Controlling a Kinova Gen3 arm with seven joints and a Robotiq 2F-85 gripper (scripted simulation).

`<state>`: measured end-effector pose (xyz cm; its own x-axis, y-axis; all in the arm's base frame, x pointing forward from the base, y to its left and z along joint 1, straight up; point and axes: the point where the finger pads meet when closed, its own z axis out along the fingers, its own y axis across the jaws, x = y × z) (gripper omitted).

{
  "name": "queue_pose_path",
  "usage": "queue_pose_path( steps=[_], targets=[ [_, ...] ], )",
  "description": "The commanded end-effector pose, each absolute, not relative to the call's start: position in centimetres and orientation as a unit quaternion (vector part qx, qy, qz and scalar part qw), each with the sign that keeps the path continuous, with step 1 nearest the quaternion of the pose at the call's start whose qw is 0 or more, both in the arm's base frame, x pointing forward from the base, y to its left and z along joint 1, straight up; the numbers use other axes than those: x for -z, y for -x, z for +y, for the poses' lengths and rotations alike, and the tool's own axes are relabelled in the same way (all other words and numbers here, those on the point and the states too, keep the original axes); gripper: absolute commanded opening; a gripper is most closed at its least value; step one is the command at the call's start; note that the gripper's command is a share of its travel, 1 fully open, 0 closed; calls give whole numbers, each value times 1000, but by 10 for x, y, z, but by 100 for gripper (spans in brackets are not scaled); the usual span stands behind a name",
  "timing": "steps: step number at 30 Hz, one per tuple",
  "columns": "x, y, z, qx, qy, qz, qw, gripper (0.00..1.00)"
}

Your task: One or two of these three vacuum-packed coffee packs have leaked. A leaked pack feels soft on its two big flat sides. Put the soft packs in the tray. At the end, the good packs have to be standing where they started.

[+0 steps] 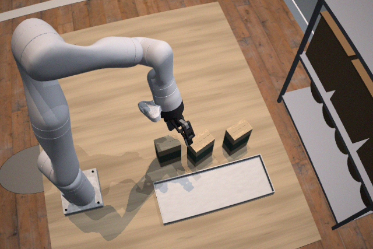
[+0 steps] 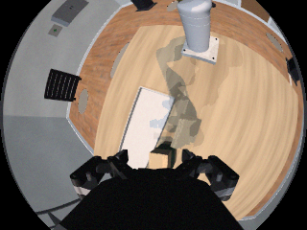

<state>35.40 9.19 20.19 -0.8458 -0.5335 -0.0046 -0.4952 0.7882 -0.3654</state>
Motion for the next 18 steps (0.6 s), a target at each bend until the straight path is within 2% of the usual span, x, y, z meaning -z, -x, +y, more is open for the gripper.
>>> queue_pose_path(
  steps=[1,9,18],
  targets=[
    [-197,-346,83,151,242,958,39,100],
    [-183,-321,98,62,174,983,12,100],
    [-180,-314,108,16,136,991,5,100]
  ],
)
